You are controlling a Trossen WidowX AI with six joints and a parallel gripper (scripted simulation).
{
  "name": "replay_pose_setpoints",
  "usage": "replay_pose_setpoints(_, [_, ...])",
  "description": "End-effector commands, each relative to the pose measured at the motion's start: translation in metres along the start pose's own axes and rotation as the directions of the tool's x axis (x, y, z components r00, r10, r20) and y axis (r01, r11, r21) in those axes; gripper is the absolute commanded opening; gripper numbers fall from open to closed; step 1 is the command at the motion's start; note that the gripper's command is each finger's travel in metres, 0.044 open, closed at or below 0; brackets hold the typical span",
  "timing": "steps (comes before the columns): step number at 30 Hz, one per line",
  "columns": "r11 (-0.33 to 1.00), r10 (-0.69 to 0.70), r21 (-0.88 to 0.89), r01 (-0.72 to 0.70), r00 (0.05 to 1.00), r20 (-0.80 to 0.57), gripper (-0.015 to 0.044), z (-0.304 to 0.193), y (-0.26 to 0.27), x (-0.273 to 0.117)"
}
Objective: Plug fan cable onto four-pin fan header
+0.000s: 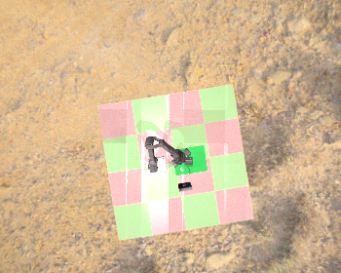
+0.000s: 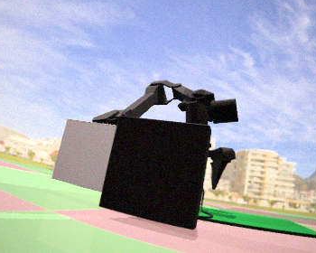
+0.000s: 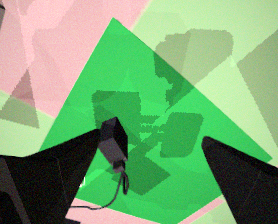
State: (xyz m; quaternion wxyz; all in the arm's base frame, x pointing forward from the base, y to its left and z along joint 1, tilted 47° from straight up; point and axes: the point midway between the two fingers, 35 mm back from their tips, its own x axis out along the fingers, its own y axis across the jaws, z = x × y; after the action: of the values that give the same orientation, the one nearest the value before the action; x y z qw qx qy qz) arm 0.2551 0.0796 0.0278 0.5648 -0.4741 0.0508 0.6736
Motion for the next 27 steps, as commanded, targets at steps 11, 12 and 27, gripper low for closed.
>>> replay_pose_setpoints(11, [0.899,0.118,-0.433,-0.063,0.988,0.101,0.044,-0.02,0.031,-0.021])
replay_pose_setpoints(12, [0.899,0.118,-0.433,-0.063,0.988,0.101,0.044,-0.02,0.031,-0.021])
replay_pose_setpoints(27, [0.899,0.118,-0.433,-0.064,0.988,0.099,0.044,-0.019,0.033,-0.003])
